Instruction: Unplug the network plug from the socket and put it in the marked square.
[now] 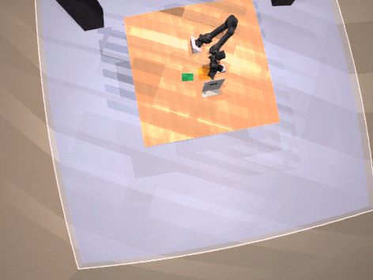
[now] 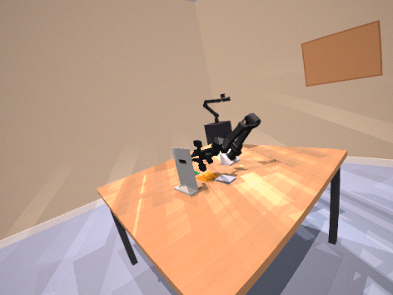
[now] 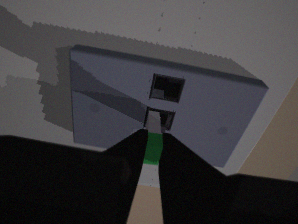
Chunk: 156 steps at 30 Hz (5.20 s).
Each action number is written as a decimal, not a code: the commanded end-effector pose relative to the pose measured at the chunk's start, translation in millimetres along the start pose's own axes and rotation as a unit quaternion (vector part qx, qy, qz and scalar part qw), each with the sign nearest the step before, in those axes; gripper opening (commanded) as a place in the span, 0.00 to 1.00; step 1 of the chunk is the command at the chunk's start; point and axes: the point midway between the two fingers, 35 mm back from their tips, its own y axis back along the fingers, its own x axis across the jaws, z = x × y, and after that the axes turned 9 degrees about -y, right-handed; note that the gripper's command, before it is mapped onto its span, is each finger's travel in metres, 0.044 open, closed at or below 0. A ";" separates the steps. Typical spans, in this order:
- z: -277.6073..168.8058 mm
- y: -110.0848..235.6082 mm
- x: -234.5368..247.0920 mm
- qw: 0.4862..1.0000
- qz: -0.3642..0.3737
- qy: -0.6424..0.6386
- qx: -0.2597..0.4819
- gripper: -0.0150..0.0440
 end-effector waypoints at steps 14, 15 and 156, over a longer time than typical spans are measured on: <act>-4.0 10.7 -0.3 1.000 0.001 -0.001 0.000 0.25; -4.2 11.3 -0.3 1.000 0.001 -0.001 0.000 0.25; -72.2 110.5 48.8 0.882 0.461 0.083 -0.045 0.25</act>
